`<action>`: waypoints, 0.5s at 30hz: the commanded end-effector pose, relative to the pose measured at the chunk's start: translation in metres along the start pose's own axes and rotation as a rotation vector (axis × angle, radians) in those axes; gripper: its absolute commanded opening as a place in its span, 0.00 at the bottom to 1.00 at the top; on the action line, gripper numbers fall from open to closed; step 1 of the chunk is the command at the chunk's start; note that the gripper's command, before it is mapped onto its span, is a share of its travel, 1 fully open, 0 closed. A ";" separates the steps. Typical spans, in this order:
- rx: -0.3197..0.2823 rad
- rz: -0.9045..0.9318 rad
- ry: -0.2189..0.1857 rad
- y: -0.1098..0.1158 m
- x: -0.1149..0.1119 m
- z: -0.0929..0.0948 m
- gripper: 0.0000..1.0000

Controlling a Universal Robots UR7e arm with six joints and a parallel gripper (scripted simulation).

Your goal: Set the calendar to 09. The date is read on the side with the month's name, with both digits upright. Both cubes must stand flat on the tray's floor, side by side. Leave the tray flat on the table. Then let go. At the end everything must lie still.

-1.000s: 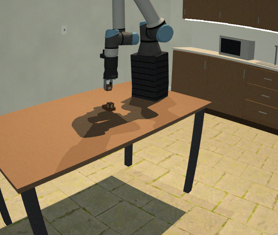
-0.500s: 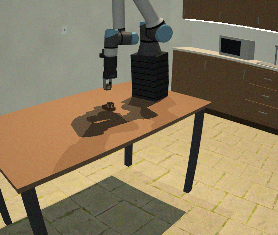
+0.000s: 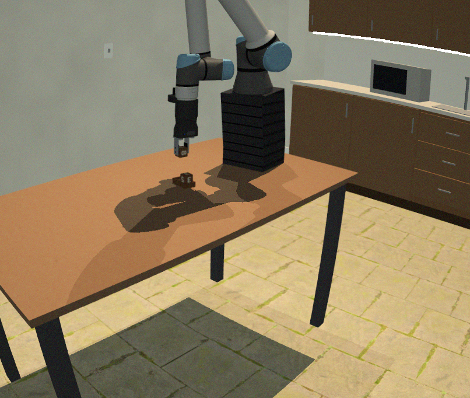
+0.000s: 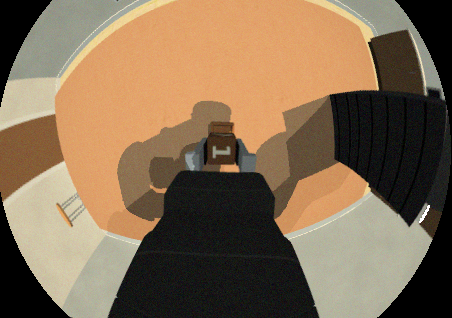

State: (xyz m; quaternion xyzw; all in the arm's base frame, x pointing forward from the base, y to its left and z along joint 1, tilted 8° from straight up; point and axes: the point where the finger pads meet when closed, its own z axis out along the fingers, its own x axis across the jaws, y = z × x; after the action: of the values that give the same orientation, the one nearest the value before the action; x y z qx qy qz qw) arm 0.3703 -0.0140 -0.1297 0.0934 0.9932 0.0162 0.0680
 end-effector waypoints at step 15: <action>0.000 0.000 0.000 0.000 0.000 0.045 0.60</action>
State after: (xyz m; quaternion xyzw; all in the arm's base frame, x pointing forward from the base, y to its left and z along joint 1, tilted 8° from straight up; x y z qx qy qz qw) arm 0.3754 -0.0133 -0.1684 0.0935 0.9932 0.0164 0.0674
